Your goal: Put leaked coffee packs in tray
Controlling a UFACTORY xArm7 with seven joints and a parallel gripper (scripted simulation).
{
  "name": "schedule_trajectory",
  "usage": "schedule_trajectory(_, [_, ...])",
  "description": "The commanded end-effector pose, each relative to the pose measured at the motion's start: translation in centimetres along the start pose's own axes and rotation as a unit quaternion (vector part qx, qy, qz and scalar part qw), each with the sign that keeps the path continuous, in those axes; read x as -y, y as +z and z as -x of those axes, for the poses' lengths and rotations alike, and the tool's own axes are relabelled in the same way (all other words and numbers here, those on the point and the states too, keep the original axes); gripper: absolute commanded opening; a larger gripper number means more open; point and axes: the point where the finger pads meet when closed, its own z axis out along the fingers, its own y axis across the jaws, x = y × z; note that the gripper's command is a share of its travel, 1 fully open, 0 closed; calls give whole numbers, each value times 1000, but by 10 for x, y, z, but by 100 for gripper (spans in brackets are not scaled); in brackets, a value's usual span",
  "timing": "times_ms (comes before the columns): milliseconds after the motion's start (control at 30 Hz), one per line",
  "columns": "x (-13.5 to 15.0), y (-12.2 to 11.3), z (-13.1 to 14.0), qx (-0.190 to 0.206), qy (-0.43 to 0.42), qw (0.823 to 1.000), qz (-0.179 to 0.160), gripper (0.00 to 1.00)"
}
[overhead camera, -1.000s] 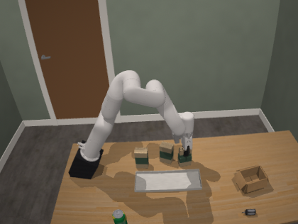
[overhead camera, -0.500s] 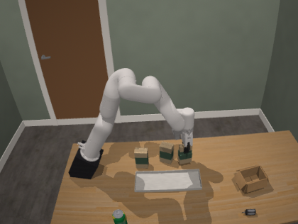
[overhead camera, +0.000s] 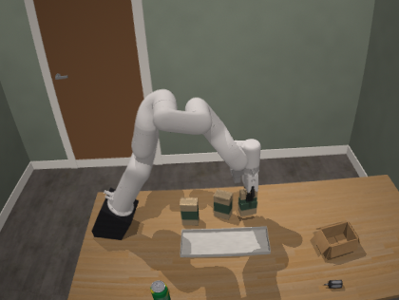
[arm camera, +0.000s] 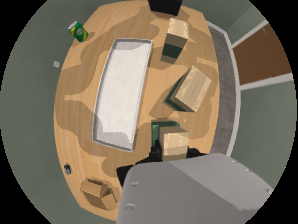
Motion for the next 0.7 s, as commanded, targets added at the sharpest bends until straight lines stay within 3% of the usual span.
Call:
schedule_trajectory(0, [0,-2,2,3,0,1000,0,27])
schedule_trajectory(367, [3,-2,1,3,0,1000,0,27])
schedule_trajectory(667, [32,-2,-4,3,0,1000,0,27])
